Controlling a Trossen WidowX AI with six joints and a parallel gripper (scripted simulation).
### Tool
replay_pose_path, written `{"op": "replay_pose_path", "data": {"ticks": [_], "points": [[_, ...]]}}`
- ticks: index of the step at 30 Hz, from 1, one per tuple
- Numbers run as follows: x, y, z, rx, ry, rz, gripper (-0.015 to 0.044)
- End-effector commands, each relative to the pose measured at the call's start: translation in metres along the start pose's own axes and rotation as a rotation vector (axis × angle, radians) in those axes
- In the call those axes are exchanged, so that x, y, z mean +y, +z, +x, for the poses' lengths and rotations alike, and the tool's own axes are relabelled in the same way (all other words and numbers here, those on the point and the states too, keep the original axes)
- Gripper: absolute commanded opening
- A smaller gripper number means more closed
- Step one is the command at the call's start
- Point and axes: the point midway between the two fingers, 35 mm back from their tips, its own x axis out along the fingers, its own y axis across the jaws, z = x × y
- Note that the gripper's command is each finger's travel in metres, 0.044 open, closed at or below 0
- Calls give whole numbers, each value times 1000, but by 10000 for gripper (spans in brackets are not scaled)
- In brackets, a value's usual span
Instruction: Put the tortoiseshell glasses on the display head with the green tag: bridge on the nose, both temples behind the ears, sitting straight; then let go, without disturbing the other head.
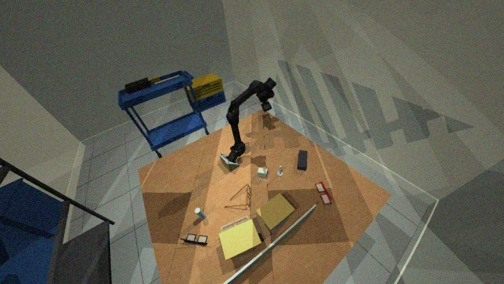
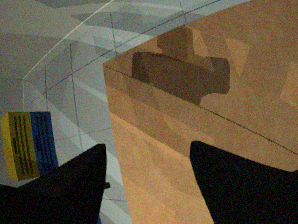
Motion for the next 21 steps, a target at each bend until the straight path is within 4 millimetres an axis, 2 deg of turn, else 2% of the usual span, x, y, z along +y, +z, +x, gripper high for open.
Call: {"op": "replay_pose_path", "data": {"ticks": [1,6,10,13,16,21], "points": [[-48,27,43,14,-168,79,200],[-124,56,73,19,-363,202,200],[-190,75,75,-16,-512,312,200],[-240,85,66,-46,-617,399,200],[-291,85,54,-43,-696,493,200],[-369,73,15,-60,-814,664,200]]}}
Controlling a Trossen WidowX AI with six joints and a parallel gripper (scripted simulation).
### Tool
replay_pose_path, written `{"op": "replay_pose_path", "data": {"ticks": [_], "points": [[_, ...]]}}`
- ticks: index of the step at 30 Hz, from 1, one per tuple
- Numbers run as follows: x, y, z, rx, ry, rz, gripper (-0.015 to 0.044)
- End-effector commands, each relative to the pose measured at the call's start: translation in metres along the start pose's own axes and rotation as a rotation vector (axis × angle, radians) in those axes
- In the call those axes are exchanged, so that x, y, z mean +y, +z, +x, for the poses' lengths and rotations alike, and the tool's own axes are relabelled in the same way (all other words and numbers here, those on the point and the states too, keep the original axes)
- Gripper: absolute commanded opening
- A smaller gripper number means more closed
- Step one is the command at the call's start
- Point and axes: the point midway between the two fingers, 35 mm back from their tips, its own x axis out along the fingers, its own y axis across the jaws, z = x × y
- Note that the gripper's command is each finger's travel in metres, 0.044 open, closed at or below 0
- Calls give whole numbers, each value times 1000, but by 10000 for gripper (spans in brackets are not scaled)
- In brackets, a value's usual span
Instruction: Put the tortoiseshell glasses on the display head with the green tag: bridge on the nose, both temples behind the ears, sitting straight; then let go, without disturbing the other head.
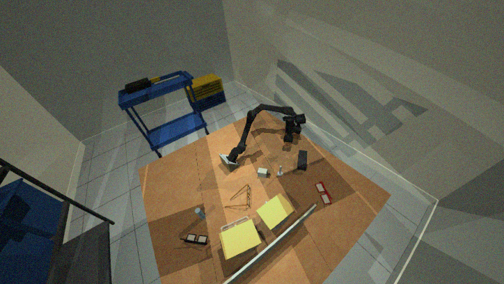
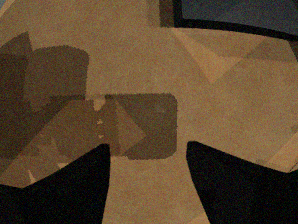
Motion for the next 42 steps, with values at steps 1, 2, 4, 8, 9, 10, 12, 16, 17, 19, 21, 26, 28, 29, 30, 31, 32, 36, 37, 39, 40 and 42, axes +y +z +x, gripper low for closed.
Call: {"op": "replay_pose_path", "data": {"ticks": [1,2,4,8,9,10,12,16,17,19,21,26,28,29,30,31,32,36,37,39,40,42], "points": [[-66,25,15,7,-101,136,200],[-83,29,17,9,-121,172,200],[-118,36,20,12,-159,245,200],[-188,41,21,24,-213,381,200],[-205,41,20,28,-223,412,200],[-222,40,19,32,-230,444,200],[-256,35,16,38,-242,508,200],[-323,16,7,47,-252,640,200],[-339,10,5,51,-253,678,200],[-370,-5,1,57,-250,754,200],[-399,-23,-3,61,-243,830,200],[-463,-79,-13,64,-202,1021,200],[-484,-106,-16,62,-176,1099,200],[-493,-120,-17,59,-161,1137,200],[-501,-135,-18,56,-144,1176,200],[-509,-150,-19,52,-125,1214,200],[-514,-163,-19,48,-109,1246,200],[-518,-171,-19,45,-97,1267,200],[-518,-171,-19,45,-97,1267,174],[-518,-171,-19,45,-97,1267,121],[-518,-171,-19,45,-97,1267,120],[-518,-171,-19,45,-97,1267,120]]}}
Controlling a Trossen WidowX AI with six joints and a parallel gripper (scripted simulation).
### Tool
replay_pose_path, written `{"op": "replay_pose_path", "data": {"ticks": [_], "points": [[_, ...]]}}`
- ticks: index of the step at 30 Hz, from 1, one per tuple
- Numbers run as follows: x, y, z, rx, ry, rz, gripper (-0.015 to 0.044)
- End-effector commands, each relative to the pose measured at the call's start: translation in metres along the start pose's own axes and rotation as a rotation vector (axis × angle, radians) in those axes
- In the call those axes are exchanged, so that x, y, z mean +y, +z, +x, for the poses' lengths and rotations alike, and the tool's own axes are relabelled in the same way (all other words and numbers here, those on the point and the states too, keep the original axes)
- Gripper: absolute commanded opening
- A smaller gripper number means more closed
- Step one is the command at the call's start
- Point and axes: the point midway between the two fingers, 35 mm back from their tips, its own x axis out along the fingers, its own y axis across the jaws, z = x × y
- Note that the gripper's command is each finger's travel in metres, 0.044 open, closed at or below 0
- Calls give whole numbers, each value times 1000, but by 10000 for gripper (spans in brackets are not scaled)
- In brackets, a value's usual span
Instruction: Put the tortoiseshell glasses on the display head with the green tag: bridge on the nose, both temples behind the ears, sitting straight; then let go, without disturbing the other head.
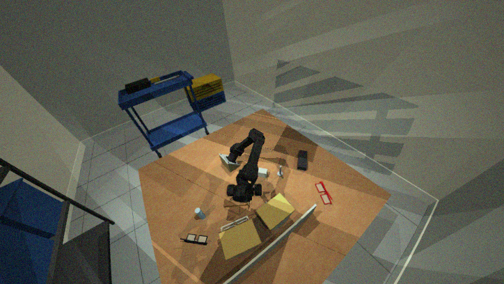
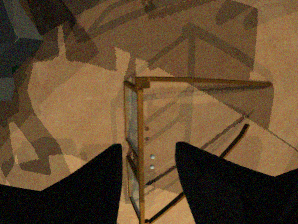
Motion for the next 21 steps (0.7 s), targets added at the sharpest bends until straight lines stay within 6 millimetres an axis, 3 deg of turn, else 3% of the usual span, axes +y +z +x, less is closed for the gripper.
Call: {"op": "replay_pose_path", "data": {"ticks": [1,21], "points": [[0,1,0,-3,5,-7,120],[3,1,24,-3,5,-7,120]]}}
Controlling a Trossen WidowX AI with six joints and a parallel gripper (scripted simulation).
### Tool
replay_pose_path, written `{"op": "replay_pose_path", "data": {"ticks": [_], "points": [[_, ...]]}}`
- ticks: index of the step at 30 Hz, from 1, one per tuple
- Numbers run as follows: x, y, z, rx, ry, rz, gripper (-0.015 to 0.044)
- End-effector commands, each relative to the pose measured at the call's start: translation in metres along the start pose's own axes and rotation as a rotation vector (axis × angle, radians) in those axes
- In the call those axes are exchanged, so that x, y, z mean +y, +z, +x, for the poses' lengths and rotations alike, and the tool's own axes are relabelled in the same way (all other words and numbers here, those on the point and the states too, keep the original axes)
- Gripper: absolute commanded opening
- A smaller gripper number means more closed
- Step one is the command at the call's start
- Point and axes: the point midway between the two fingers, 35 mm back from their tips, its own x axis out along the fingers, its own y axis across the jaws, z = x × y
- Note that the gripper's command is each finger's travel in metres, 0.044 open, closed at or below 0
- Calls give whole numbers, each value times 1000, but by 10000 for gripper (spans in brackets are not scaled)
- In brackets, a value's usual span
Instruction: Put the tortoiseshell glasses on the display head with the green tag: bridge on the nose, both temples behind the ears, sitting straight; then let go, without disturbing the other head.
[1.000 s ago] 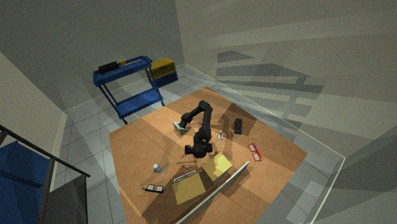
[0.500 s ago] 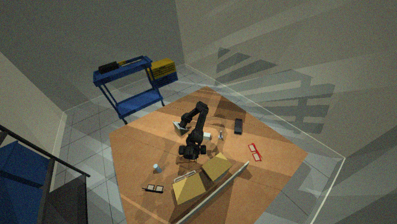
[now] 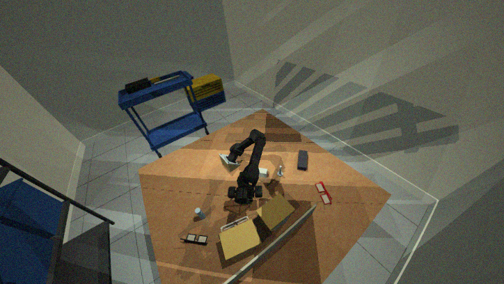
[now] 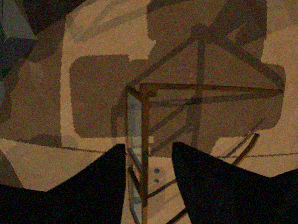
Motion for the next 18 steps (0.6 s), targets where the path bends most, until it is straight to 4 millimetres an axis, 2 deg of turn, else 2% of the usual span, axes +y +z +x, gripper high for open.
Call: {"op": "replay_pose_path", "data": {"ticks": [1,18], "points": [[1,0,7,1,6,7,120],[4,-3,35,3,7,6,120]]}}
